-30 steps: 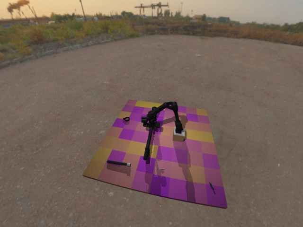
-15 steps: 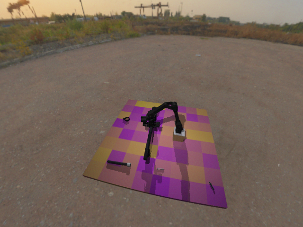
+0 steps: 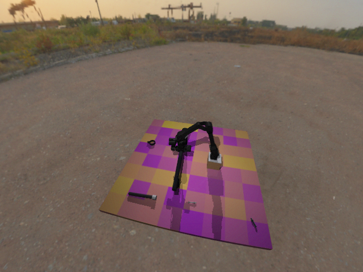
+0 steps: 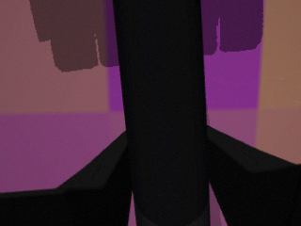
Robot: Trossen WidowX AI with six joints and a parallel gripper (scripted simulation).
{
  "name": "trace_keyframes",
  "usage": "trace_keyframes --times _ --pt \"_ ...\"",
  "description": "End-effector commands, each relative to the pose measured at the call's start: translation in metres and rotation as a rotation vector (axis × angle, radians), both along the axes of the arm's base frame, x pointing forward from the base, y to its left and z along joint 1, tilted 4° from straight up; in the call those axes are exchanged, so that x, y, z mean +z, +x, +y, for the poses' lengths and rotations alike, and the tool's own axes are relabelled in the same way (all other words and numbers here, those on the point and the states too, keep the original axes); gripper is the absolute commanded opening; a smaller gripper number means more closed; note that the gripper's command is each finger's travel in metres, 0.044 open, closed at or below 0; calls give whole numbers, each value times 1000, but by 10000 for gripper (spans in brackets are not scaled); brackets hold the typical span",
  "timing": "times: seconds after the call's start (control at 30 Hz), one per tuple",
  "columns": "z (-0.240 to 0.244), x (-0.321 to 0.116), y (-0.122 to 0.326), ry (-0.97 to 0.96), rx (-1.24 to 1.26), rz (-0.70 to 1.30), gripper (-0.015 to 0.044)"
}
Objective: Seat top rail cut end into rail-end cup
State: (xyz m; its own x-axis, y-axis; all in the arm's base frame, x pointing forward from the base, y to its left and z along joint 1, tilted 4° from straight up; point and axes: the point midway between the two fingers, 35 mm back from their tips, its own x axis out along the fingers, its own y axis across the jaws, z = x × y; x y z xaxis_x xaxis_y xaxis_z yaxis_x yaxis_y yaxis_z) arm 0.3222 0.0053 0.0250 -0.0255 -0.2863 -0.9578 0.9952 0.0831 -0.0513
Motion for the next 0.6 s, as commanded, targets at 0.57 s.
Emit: trace_keyframes --times 0.57 --pt "-14 0 -1 -10 -5 -2 0"
